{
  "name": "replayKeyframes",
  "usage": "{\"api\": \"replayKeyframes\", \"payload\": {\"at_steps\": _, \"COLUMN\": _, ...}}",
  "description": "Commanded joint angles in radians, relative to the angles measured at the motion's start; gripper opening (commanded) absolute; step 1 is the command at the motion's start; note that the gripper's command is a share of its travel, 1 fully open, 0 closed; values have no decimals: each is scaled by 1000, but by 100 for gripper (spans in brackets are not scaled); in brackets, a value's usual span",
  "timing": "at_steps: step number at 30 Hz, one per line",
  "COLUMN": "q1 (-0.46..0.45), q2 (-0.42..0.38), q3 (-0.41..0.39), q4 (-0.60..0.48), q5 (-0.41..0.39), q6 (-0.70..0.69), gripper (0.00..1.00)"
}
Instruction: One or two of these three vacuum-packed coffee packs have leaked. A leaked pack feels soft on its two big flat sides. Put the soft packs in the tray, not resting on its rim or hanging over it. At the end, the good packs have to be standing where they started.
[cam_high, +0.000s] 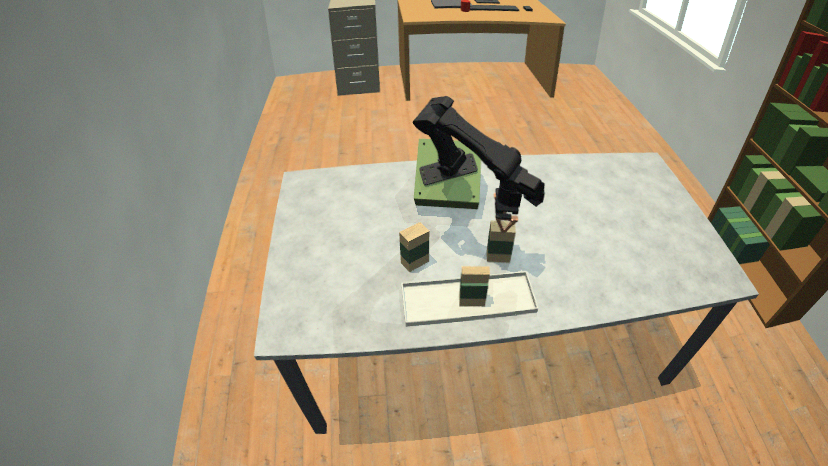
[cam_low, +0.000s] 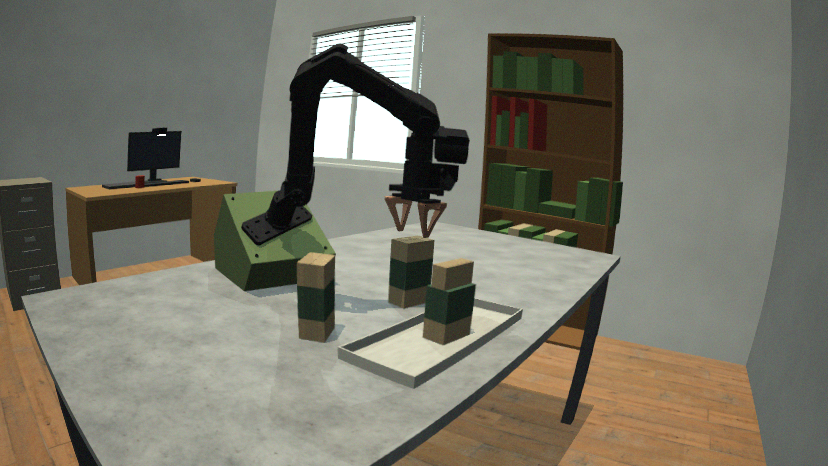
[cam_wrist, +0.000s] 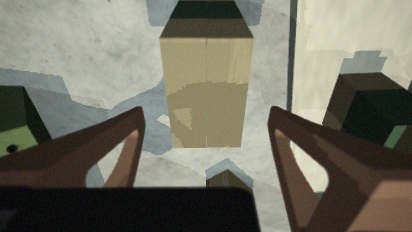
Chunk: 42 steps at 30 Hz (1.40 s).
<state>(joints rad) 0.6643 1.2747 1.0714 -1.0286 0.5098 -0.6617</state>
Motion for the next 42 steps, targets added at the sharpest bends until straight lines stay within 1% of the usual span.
{"api": "replayKeyframes", "payload": {"at_steps": 1, "q1": 14, "q2": -10, "q3": 29, "q4": 9, "q5": -12, "q6": -1, "gripper": 77}}
{"api": "replayKeyframes", "payload": {"at_steps": 5, "q1": 18, "q2": 17, "q3": 33, "q4": 8, "q5": -11, "q6": 8, "gripper": 77}}
{"api": "replayKeyframes", "payload": {"at_steps": 42, "q1": 19, "q2": 18, "q3": 33, "q4": 8, "q5": -11, "q6": 7, "gripper": 77}}
